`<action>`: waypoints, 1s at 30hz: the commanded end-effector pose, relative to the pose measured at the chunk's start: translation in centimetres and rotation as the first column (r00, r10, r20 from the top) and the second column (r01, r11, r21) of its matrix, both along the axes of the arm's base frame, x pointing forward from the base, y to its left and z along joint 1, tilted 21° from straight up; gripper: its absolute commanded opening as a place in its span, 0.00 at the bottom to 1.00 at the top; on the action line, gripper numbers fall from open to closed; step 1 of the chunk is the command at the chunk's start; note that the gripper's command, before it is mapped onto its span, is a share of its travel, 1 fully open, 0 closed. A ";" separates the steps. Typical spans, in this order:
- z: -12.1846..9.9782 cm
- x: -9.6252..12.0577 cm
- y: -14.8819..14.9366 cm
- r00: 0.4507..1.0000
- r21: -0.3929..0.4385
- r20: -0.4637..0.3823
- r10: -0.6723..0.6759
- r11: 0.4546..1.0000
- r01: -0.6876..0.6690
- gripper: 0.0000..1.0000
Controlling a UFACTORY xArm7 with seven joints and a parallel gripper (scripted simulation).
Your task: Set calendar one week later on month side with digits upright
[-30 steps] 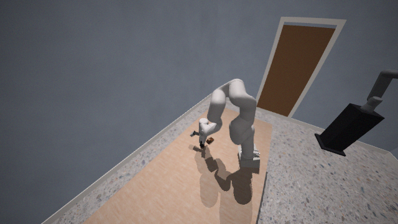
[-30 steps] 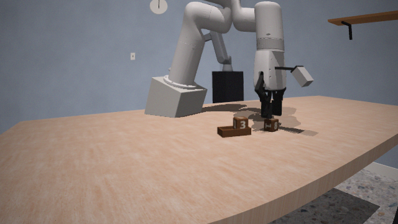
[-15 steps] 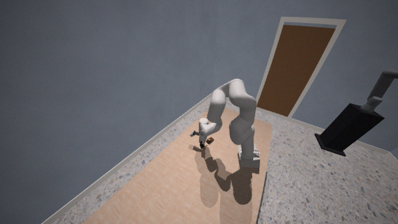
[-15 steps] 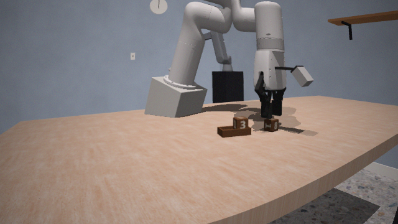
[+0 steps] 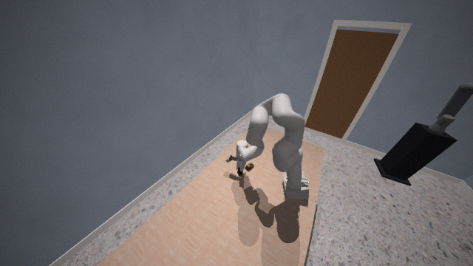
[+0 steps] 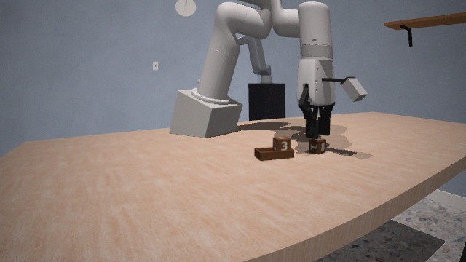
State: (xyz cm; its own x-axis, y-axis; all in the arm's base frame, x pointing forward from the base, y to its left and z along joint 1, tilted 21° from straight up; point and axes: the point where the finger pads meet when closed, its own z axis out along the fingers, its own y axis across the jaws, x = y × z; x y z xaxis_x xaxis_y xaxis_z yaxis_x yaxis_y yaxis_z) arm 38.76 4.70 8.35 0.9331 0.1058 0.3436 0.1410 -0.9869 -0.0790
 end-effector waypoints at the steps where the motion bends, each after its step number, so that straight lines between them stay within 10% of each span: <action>1: 0.1 0.1 0.0 1.000 0.000 0.003 0.000 1.000 0.000 0.47; 30: -2.4 1.0 0.3 1.000 0.000 0.002 0.000 1.000 0.000 0.47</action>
